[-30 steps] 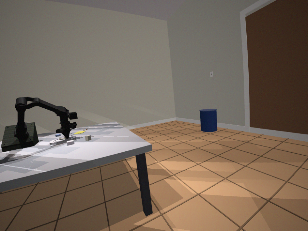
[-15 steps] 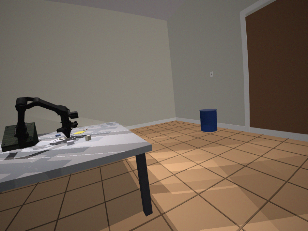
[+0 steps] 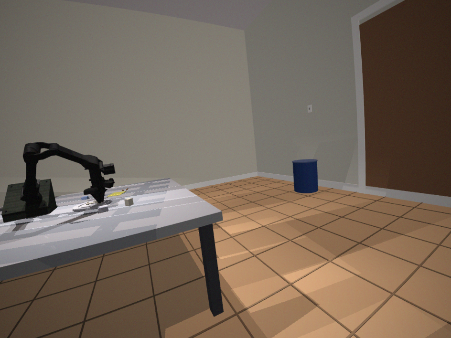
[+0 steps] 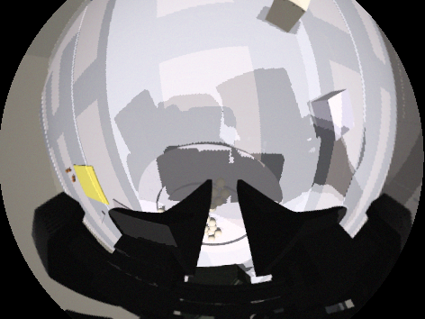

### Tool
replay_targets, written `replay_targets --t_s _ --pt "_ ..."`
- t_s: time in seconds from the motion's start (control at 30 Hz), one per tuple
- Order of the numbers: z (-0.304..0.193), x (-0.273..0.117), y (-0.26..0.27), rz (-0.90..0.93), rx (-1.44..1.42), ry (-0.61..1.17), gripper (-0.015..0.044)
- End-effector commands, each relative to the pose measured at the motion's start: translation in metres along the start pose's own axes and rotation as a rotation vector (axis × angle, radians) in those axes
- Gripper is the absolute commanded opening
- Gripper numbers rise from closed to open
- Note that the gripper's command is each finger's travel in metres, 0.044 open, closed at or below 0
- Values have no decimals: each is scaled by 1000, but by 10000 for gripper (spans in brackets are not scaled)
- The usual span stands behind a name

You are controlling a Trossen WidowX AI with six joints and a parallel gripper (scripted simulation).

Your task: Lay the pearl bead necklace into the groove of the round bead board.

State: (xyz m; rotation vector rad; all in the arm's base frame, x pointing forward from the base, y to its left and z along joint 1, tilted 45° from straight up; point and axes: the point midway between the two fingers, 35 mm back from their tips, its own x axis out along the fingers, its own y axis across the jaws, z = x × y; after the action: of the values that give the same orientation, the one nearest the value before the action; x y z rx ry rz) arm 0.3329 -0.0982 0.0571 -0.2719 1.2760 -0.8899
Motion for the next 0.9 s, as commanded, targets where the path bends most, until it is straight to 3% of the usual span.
replay_targets --t_s 0.0,0.3,0.87 --pt "0 0 0 0 0 0 210" --pt "-1 -1 0 -3 -7 5 440" --pt "-1 -5 0 -6 -10 3 440"
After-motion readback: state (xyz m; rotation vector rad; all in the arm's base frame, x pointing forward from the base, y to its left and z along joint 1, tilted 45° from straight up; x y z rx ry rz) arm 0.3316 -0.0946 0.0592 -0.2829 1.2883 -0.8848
